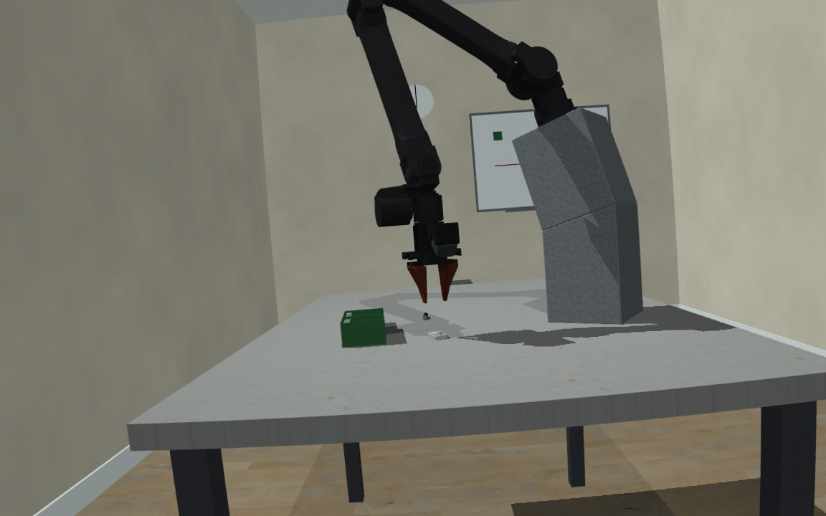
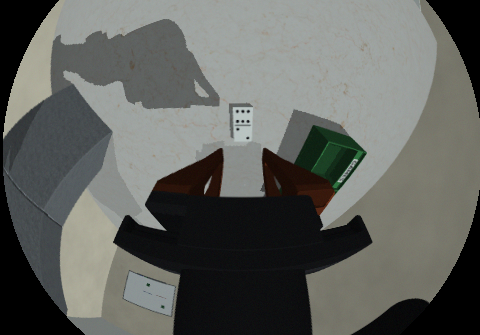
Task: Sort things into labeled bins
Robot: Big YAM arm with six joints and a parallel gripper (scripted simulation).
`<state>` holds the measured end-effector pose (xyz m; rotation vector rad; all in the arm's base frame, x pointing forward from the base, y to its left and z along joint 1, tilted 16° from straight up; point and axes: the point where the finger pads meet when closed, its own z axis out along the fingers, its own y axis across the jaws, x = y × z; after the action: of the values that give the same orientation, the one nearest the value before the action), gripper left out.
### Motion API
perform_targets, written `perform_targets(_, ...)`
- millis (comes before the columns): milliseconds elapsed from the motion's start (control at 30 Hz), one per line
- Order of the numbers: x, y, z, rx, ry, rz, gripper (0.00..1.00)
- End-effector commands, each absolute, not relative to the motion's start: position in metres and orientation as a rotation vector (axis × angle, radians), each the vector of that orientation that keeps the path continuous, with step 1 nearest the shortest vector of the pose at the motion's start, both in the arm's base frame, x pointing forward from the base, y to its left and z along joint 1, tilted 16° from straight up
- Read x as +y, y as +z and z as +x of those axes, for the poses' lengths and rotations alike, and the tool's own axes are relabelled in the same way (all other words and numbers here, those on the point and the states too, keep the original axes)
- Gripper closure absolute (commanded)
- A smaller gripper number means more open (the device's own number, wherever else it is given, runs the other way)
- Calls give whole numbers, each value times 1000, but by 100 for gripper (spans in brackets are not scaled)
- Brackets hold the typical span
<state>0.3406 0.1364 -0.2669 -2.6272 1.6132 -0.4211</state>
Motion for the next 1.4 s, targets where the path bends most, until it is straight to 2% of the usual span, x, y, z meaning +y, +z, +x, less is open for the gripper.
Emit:
perform_targets(0,144,-267,337,1600,-419,-2626,61)
perform_targets(167,141,-265,339,1604,-421,-2625,61)
perform_targets(700,126,-324,354,1607,-421,-2623,61)
perform_targets(833,133,-311,369,1599,-440,-2601,61)
perform_targets(1367,122,-336,349,1612,-413,-2634,61)
